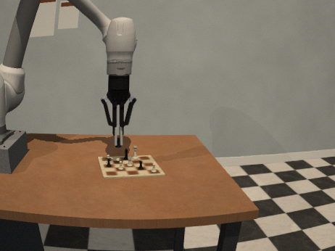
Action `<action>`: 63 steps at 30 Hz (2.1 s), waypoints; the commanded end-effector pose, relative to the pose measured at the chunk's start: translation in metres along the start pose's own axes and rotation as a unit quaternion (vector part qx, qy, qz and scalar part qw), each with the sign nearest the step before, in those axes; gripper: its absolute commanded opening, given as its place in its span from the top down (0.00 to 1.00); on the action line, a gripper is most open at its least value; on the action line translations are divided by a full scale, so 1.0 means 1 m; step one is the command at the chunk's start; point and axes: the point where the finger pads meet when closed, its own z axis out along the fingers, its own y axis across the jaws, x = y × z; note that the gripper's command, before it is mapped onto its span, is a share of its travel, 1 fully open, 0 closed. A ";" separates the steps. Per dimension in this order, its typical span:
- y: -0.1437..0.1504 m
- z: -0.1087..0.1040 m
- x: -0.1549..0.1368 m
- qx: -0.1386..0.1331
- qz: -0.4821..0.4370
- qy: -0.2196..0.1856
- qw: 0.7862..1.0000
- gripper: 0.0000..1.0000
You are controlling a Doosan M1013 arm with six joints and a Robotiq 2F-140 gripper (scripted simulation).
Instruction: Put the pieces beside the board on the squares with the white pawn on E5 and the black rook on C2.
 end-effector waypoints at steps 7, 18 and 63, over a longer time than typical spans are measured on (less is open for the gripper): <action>0.000 0.038 0.000 0.000 0.000 0.000 1.000 1.00; 0.000 0.066 0.000 0.000 0.000 0.000 1.000 1.00; 0.000 0.070 0.000 0.000 0.000 0.000 1.000 1.00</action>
